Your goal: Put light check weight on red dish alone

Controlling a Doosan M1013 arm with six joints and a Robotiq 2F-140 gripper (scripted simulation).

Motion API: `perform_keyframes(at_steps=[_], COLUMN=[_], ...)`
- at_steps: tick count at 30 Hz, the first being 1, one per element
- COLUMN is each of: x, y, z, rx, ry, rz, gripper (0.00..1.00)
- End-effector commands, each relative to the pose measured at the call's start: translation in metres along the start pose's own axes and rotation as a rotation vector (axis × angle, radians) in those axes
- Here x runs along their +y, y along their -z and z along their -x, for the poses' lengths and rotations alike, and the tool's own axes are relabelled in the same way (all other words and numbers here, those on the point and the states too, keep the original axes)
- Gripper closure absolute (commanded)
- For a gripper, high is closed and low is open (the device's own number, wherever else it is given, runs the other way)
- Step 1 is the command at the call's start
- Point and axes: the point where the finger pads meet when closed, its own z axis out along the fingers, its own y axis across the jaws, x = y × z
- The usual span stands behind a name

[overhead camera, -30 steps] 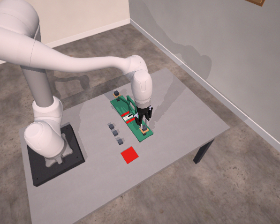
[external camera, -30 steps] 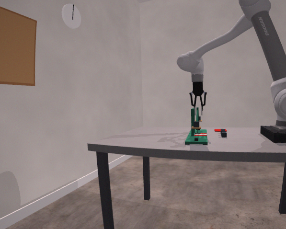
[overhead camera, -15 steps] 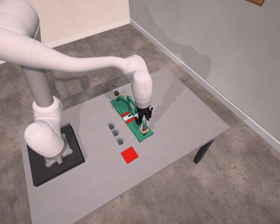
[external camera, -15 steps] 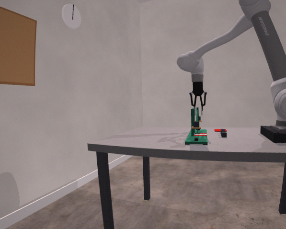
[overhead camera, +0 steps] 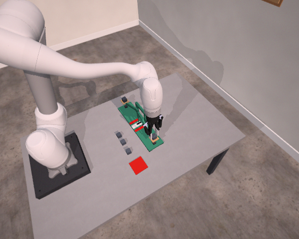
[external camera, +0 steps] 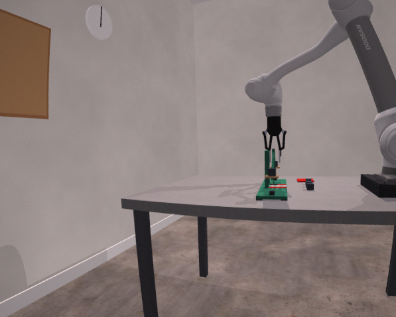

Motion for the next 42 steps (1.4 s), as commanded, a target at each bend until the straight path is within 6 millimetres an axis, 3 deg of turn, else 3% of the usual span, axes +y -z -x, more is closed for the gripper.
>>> perform_keyframes(at_steps=[1,10,42], x=[0.000,0.000,0.000], y=[-0.006,-0.019,-0.019], z=[0.000,0.000,0.000], rx=[0.000,0.000,0.000], ry=[0.000,0.000,0.000], rz=[0.000,0.000,0.000], gripper=[0.65,0.65,0.65])
